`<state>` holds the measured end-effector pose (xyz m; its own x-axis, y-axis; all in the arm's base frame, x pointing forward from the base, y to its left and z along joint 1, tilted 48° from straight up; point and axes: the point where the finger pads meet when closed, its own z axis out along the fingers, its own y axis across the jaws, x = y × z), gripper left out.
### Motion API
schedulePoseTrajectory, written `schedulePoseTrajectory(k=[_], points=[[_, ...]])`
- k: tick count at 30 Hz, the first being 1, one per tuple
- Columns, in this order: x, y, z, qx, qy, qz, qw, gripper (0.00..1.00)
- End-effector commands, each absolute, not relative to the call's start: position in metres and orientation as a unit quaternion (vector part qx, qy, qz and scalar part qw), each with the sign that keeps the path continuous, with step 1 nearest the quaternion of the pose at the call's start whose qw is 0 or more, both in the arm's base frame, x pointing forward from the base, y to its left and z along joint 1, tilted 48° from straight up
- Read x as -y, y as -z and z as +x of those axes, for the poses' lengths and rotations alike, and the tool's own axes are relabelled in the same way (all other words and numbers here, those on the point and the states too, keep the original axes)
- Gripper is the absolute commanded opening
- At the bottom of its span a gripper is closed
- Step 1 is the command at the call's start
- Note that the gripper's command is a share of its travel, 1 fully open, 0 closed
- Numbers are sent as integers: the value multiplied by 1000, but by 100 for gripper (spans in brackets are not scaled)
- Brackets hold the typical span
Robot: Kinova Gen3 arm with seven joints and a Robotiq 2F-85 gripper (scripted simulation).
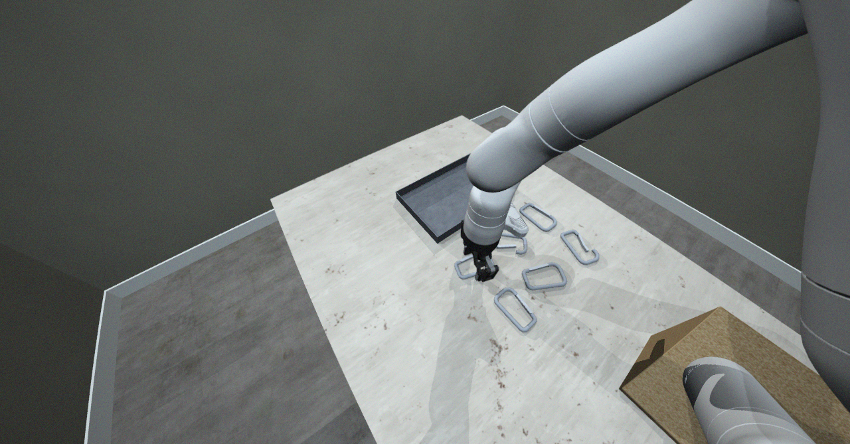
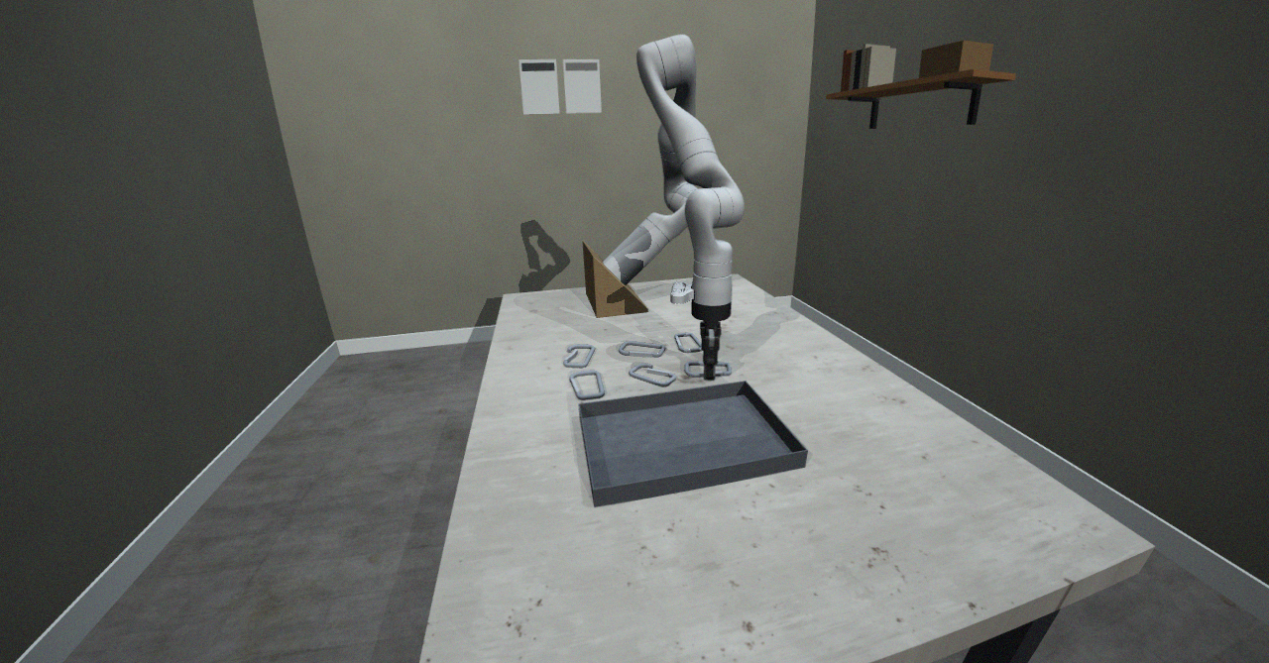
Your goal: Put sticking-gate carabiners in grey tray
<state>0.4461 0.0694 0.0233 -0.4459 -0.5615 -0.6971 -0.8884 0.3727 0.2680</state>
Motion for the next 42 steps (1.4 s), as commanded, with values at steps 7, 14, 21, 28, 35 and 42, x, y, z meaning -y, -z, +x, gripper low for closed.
schedulePoseTrajectory(k=[7, 14, 21, 28, 35, 42], points=[[-69, -24, 447, -788, -319, -460, 256, 71], [-69, -24, 447, -788, -319, -460, 256, 71], [-69, -24, 447, -788, -319, -460, 256, 71], [-68, -24, 446, -788, -318, -460, 256, 67], [-68, -24, 446, -788, -318, -460, 256, 67], [-67, -25, 446, -789, -318, -460, 256, 63]])
